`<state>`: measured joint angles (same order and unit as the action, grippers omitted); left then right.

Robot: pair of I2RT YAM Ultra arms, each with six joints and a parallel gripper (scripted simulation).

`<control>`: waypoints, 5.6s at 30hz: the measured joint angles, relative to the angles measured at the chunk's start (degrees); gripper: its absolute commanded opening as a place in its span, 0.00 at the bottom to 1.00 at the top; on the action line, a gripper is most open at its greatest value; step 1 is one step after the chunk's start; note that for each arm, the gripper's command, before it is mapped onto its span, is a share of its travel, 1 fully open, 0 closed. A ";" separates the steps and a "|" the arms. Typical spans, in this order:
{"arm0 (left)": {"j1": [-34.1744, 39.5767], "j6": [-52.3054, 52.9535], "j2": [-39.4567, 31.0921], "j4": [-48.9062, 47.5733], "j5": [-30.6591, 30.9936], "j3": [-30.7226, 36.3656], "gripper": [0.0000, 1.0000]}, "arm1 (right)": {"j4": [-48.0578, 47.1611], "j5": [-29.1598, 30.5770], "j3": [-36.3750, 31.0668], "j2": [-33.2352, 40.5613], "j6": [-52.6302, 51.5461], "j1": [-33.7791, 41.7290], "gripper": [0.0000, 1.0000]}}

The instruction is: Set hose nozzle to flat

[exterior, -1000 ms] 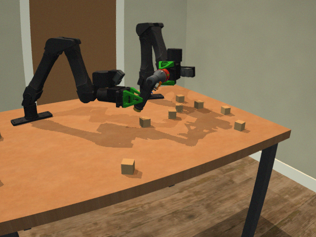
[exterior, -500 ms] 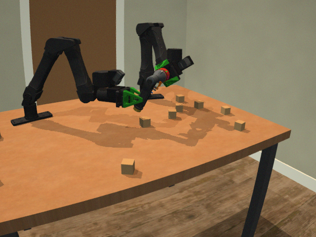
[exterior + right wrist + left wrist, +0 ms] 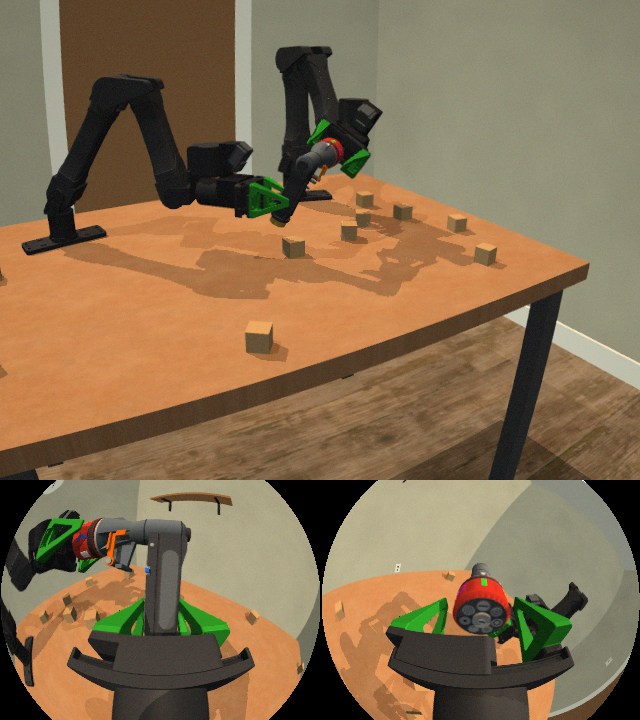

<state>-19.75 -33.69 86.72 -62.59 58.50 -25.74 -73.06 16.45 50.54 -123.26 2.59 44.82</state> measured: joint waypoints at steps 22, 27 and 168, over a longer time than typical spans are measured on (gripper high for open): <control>-3.08 3.43 -1.33 0.20 2.05 1.40 0.86 | 0.00 0.00 0.00 0.00 0.00 0.00 0.36; -5.55 3.39 -2.64 0.22 4.17 2.80 0.86 | 0.00 0.00 0.00 0.00 0.00 0.00 0.36; 14.95 -17.46 -3.48 105.31 -32.85 -60.70 0.36 | 0.00 0.00 0.00 0.00 0.00 0.00 0.36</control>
<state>-4.80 -51.16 83.24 42.72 25.65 -86.43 -73.06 16.45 50.54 -123.26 2.59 44.82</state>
